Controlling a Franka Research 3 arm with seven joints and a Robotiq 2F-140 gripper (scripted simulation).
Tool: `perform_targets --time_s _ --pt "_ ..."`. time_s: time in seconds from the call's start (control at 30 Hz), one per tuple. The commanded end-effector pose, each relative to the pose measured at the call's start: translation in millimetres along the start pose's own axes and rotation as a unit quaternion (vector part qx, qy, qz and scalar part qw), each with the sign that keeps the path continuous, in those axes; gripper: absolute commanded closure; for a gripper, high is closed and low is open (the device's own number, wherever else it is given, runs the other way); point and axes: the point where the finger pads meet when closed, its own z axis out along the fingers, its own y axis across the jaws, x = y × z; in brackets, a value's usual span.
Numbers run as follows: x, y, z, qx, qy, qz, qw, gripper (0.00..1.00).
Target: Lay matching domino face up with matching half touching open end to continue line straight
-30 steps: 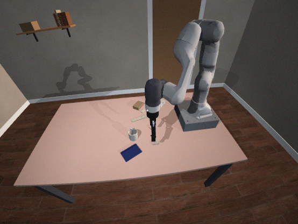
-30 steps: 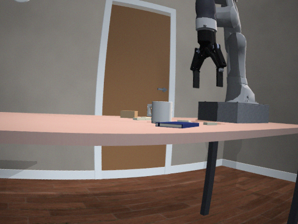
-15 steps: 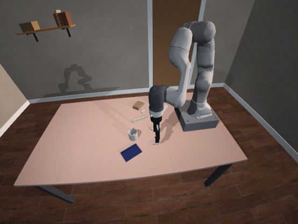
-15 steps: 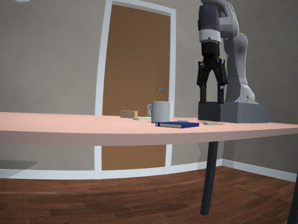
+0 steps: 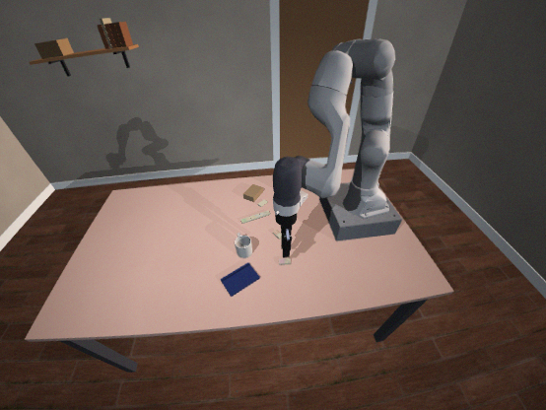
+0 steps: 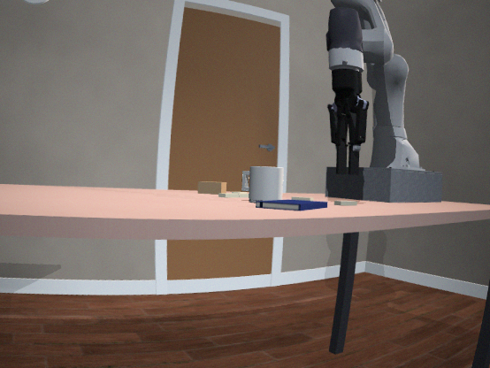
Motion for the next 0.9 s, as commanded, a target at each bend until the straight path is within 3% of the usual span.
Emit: perform_targets --time_s 0.0,0.87 --pt "-2.3 0.7 -1.1 0.000 -0.003 0.009 1.000 0.67" --pt "-2.4 0.8 1.6 0.000 -0.003 0.009 1.000 0.67"
